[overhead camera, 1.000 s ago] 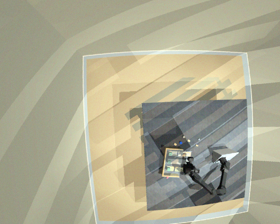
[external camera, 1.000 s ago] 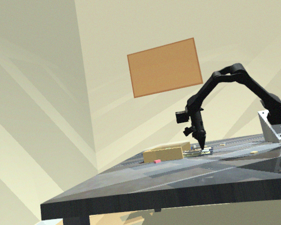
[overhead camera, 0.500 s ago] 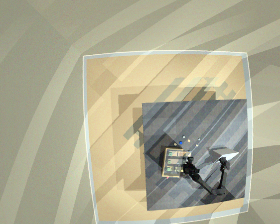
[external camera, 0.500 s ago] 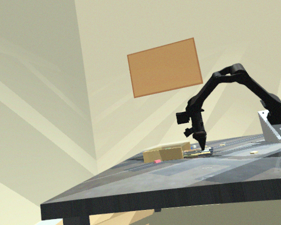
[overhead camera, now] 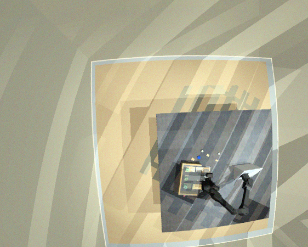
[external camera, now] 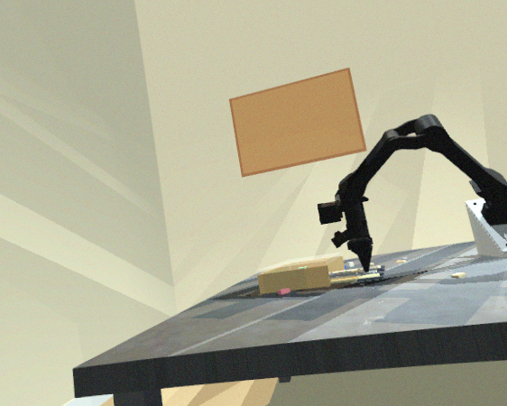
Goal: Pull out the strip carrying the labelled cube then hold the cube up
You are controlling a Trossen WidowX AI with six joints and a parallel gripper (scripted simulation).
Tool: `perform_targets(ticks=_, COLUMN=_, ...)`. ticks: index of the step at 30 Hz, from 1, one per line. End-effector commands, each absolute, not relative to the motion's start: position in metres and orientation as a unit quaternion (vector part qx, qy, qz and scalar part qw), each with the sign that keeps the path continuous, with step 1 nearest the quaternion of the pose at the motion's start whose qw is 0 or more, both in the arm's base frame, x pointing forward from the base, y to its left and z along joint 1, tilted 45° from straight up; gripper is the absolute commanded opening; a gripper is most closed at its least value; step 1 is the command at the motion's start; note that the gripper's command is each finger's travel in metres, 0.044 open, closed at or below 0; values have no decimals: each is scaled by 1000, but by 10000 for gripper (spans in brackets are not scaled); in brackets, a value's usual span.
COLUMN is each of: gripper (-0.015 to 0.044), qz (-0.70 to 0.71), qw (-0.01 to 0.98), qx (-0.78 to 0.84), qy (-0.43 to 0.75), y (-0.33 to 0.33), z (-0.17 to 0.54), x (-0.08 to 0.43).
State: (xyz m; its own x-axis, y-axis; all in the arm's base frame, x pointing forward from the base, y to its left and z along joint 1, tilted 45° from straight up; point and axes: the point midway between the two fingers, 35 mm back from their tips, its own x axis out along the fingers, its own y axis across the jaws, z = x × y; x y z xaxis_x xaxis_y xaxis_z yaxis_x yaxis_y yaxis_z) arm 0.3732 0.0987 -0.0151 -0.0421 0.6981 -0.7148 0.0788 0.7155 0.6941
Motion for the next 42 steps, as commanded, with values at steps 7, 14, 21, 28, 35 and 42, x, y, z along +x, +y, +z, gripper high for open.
perform_targets(ticks=7, gripper=0, qz=245, qw=630, qx=288, qy=679, y=100, z=-16, x=373)
perform_targets(ticks=14, gripper=0, qz=245, qw=630, qx=288, qy=679, y=100, z=-16, x=368)
perform_targets(ticks=21, gripper=0, qz=245, qw=630, qx=288, qy=679, y=101, z=-15, x=357)
perform_targets(ticks=28, gripper=0, qz=245, qw=629, qx=288, qy=679, y=101, z=-15, x=346)
perform_targets(ticks=35, gripper=0, qz=244, qw=629, qx=288, qy=679, y=102, z=-14, x=336)
perform_targets(ticks=42, gripper=0, qz=244, qw=629, qx=288, qy=679, y=103, z=-13, x=325)
